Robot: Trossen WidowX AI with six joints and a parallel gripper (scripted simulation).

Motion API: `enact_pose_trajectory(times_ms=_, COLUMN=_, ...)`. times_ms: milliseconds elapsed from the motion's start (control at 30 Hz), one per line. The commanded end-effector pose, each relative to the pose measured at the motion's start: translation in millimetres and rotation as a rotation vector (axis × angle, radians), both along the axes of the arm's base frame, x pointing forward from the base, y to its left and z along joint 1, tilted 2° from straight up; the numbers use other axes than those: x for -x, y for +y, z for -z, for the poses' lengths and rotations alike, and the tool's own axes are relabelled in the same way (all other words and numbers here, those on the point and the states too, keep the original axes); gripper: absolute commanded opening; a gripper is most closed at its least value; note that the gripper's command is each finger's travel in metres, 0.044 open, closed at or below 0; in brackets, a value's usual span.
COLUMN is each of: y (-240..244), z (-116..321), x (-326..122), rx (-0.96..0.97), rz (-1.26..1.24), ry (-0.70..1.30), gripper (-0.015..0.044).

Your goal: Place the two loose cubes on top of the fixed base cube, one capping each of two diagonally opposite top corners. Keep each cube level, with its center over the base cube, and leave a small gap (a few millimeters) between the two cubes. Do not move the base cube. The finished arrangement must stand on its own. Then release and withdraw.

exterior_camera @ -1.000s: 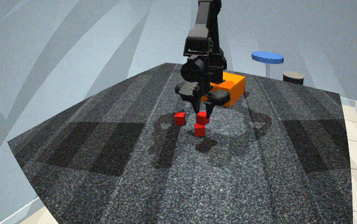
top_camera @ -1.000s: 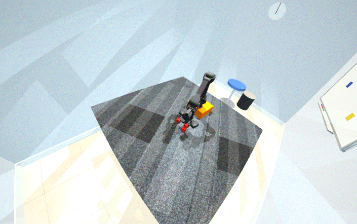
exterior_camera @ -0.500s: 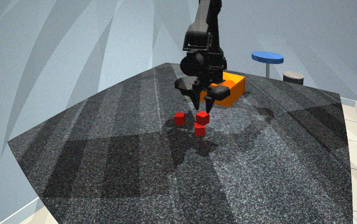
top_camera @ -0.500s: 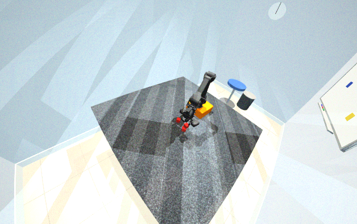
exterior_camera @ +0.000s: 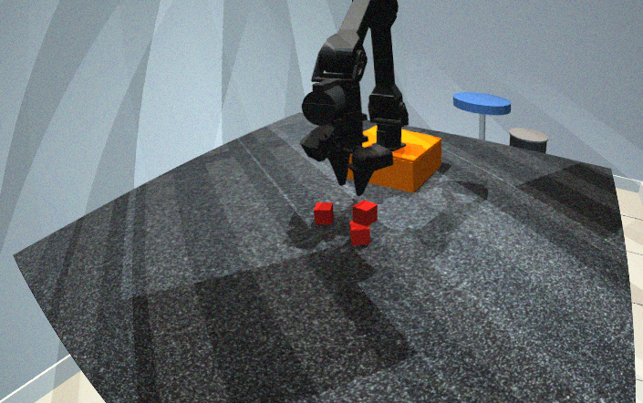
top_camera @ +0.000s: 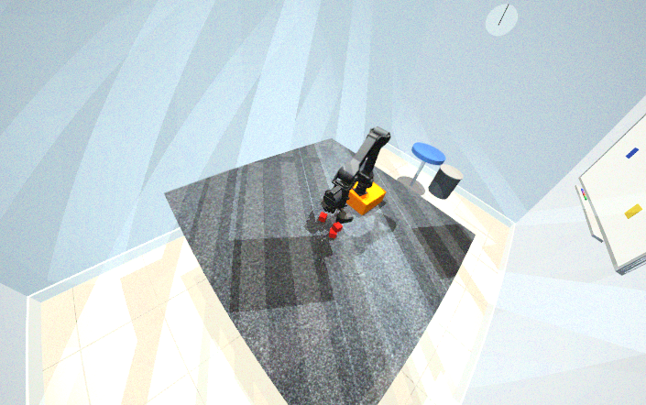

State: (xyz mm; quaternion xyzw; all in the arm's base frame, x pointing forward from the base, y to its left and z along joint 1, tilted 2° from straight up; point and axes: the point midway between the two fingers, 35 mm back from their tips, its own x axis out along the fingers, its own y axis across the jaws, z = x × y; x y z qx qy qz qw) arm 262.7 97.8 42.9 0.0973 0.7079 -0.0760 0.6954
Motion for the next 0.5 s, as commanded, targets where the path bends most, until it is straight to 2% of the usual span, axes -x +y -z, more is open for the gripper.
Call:
enact_pose_trajectory(times_ms=0, y=-29, z=-14, x=-4, rx=-0.002, rz=0.256, ry=-0.004, gripper=0.0265)
enact_pose_trajectory(times_ms=233, y=-77, z=-33, x=0, rx=0.002, rz=0.701, ry=0.009, gripper=0.0265)
enact_pose_trajectory(times_ms=467, y=-78, z=-32, x=0, rx=0.002, rz=0.713, ry=0.009, gripper=0.0265)
